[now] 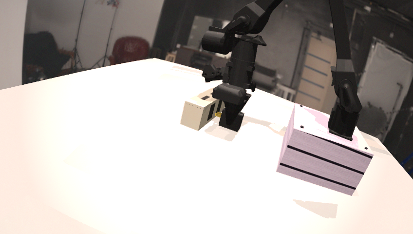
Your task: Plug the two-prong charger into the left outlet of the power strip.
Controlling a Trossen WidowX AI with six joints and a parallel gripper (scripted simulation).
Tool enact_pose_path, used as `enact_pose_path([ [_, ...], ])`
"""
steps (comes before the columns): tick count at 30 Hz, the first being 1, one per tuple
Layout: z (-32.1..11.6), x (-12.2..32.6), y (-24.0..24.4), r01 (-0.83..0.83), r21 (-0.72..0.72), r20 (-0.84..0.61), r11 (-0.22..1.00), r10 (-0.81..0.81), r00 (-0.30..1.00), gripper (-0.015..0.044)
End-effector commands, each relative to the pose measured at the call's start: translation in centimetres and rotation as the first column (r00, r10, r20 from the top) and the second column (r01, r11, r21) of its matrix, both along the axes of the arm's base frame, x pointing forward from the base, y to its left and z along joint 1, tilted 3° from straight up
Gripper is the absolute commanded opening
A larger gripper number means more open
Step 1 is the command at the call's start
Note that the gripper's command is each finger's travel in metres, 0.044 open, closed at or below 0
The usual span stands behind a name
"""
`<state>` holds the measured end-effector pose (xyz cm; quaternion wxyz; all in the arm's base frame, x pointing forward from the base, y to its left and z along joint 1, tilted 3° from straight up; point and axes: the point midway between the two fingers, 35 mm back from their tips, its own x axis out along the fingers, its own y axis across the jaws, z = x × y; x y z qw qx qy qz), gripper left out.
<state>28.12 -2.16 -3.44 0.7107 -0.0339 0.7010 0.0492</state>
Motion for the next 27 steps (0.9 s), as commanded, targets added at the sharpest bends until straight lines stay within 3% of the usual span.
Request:
enact_pose_path([
  [1, 0.09, 0.17, 0.11, 0.005, 0.006, 0.003, 1.000, -0.005, 1.000, 0.0000],
  [27, 0.15, 0.39, 0.21, 0.005, 0.007, 0.003, 1.000, -0.005, 1.000, 0.0000],
])
